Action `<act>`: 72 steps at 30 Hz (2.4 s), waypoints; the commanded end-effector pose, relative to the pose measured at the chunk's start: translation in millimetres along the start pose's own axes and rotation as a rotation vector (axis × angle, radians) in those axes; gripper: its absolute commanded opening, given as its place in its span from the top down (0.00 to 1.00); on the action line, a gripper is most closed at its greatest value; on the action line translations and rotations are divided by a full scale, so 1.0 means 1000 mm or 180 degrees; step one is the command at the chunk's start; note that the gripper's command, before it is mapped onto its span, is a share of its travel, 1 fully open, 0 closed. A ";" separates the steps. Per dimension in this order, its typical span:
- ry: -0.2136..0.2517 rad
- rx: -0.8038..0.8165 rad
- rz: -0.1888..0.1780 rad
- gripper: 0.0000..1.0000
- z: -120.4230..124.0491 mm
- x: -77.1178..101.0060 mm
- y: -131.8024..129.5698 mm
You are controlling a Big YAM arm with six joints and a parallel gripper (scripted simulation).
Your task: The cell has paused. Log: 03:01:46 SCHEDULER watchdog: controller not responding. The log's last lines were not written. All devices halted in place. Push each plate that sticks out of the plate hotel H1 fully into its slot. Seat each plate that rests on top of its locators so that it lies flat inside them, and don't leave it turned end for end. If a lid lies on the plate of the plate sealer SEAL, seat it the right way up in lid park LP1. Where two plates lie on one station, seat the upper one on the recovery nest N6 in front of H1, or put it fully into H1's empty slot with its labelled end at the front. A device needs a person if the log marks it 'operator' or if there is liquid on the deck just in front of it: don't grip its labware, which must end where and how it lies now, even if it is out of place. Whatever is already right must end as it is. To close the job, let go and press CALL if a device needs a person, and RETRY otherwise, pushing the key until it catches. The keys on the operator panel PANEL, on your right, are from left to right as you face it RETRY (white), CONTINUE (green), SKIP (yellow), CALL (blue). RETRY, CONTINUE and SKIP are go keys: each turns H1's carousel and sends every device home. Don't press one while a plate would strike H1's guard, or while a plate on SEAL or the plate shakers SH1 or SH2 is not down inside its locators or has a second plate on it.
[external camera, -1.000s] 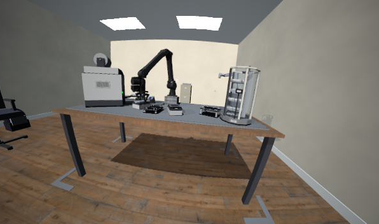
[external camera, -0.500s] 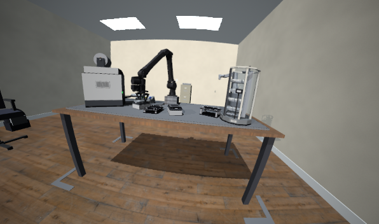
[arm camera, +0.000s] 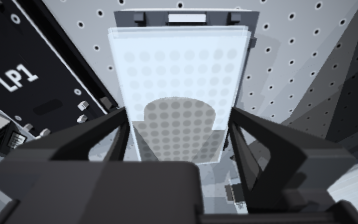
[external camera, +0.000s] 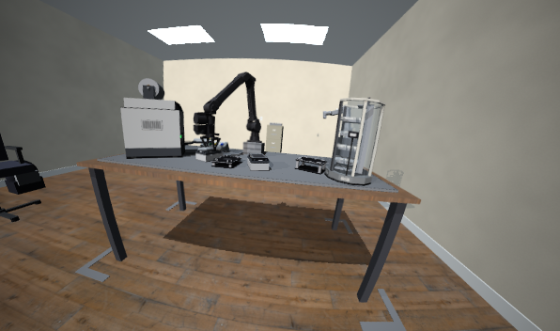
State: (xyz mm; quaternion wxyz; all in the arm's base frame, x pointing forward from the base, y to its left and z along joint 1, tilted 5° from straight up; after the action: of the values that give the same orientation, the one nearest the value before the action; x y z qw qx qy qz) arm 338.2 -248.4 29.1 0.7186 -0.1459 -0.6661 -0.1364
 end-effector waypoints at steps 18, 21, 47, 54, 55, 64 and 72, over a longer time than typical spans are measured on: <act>-0.0132 -0.0013 0.0034 0.16 -0.021 0.023 0.001; -0.0157 -0.0014 0.0038 0.16 -0.021 0.027 0.001; -0.0183 -0.0015 0.0042 0.16 -0.022 0.040 0.003; -0.0181 -0.0015 0.0041 0.16 -0.022 0.045 0.003; -0.0184 -0.0015 0.0041 0.16 -0.022 0.047 0.003; -0.0085 -0.0011 0.0022 0.16 -0.019 0.037 0.004; -0.0082 -0.0011 0.0021 0.16 -0.018 0.037 0.005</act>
State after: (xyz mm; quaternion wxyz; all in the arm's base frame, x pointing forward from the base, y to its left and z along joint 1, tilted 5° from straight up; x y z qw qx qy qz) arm 341.6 -248.2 52.9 0.7183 -0.1481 -0.6655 -0.1383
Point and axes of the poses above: the point where the finger pads meet when closed, its own x axis back along the fingers, its own y axis across the jaws, z = x × y, the point moved 7 cm from there along x, back along the fingers, and after that the axes turned 6 degrees about x, right-handed, at the moved point
